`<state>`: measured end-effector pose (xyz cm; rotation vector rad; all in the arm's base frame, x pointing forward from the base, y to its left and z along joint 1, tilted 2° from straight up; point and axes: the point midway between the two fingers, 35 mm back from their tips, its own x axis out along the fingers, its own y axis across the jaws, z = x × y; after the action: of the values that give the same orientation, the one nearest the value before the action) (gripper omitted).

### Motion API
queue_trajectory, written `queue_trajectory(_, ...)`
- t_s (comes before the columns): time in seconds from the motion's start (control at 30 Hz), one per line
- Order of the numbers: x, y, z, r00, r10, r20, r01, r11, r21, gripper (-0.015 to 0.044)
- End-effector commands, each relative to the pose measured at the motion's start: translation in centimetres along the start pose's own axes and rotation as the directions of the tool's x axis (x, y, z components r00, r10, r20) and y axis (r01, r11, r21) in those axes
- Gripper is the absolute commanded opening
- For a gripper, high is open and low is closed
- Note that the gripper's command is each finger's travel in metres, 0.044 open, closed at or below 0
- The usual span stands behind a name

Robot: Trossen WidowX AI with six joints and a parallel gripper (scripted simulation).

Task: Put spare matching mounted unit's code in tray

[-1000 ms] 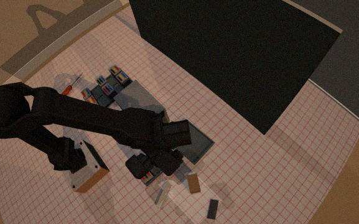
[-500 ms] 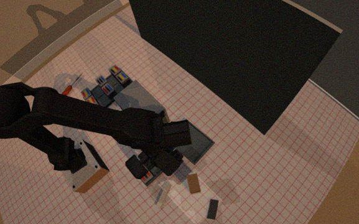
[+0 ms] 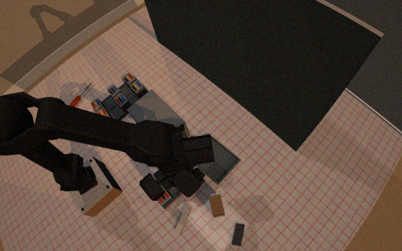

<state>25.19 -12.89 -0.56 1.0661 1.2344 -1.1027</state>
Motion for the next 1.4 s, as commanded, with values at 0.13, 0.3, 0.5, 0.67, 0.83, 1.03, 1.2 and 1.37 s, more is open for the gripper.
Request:
queue_trajectory(0.13,-4.9,0.4,0.2,1.0,0.009,0.005,-0.009,1.0,0.0,0.0)
queue_trajectory(0.3,-7.7,0.1,0.1,1.0,0.008,0.004,-0.008,1.0,0.0,0.0)
queue_trajectory(0.5,-8.3,0.2,0.2,1.0,0.01,0.005,-0.01,1.0,-0.003,0.0)
queue_trajectory(0.67,-11.2,0.1,0.2,1.0,0.009,0.005,-0.009,1.0,-0.002,0.0)
queue_trajectory(0.83,-14.2,-0.3,-0.1,1.0,0.008,0.004,-0.008,1.0,0.0,0.0)
queue_trajectory(1.03,-15.1,-0.2,-0.1,1.0,0.008,0.004,-0.008,1.0,0.0,0.0)
queue_trajectory(1.2,-15.4,1.6,0.5,1.0,0.01,0.004,-0.01,1.0,0.0,0.0)
queue_trajectory(1.37,-15.6,3.5,1.0,1.0,0.012,0.005,-0.012,1.0,0.0,0.0)
